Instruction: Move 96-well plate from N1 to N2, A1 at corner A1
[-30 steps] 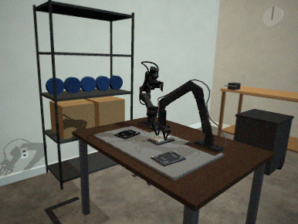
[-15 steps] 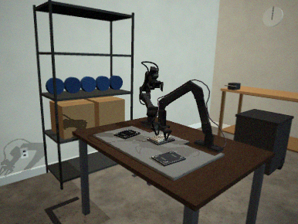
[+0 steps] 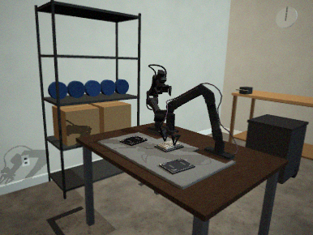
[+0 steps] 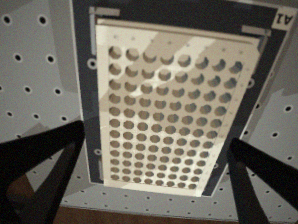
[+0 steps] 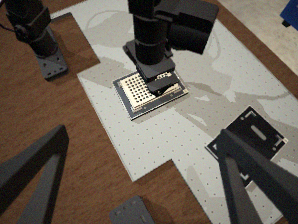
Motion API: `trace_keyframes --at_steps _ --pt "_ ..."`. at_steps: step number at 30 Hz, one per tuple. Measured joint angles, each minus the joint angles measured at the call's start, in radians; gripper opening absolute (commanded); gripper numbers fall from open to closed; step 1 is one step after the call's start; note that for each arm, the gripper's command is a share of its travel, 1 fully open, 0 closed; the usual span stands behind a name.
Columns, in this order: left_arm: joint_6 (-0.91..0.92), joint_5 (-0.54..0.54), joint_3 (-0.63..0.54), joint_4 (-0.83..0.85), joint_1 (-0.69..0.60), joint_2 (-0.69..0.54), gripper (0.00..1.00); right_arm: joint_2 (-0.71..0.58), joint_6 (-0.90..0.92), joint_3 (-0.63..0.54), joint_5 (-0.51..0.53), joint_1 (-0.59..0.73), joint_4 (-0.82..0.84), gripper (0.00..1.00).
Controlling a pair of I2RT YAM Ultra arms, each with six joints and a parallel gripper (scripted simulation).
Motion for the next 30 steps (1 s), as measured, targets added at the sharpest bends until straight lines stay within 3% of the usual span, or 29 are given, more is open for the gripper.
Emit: trace_keyframes --at_steps 9,16,25,30 --pt "0.0 0.0 0.099 -0.098 0.0 -0.02 1.0 0.0 0.0 0.0 0.0 0.0 0.0 1.0" --pt "0.0 0.0 0.279 -0.255 0.0 -0.031 1.0 0.0 0.0 0.0 0.0 0.0 0.0 1.0" --pt "0.0 -0.025 0.289 -0.322 -0.005 -0.03 1.0 0.0 0.0 0.0 0.0 0.0 0.018 1.0" --pt "0.024 -0.125 0.267 -0.311 0.001 -0.087 1.0 0.05 -0.002 -0.021 -0.001 0.0 0.129 1.0"
